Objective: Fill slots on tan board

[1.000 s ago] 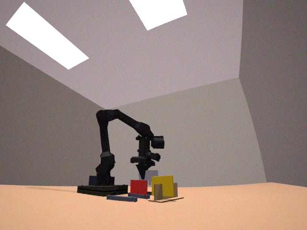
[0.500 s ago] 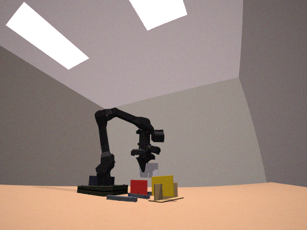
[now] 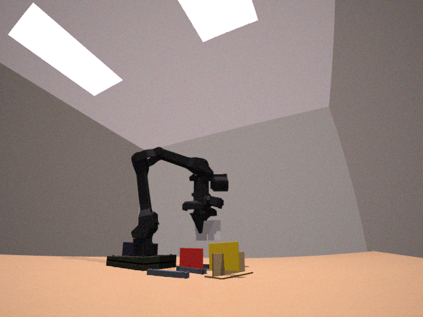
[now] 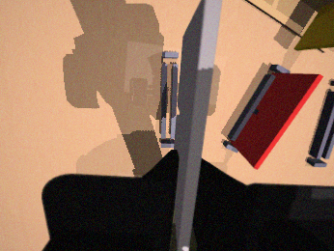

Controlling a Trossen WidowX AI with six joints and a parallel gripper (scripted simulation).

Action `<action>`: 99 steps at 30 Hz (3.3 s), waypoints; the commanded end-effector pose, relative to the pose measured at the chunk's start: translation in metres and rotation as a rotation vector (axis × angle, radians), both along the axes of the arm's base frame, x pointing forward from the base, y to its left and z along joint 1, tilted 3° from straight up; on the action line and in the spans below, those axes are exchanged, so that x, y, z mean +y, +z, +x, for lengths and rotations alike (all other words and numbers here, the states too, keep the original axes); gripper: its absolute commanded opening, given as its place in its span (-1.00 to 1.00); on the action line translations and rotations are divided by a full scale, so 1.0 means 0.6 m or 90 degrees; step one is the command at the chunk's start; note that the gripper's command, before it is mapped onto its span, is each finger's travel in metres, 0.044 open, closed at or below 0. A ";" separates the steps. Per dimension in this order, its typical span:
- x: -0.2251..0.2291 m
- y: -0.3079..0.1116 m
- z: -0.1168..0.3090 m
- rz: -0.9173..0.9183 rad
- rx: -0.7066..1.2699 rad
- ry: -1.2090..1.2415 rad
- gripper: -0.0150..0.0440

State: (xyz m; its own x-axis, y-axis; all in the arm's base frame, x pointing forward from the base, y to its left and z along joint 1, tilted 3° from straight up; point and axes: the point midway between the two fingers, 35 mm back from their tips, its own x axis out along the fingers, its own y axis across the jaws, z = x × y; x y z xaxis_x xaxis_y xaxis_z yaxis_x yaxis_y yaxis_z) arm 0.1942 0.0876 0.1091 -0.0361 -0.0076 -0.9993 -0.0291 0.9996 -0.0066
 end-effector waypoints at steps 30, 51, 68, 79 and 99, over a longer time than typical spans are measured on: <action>-0.057 0.008 0.118 -0.010 -0.008 -0.129 -0.49; -0.114 0.001 0.183 -0.011 -0.009 -0.220 -0.49; -0.153 -0.007 0.216 -0.013 -0.008 -0.264 -0.49; -0.153 -0.037 0.215 -0.013 -0.008 -0.264 -0.49; -0.153 -0.047 0.215 -0.013 -0.008 -0.264 -0.49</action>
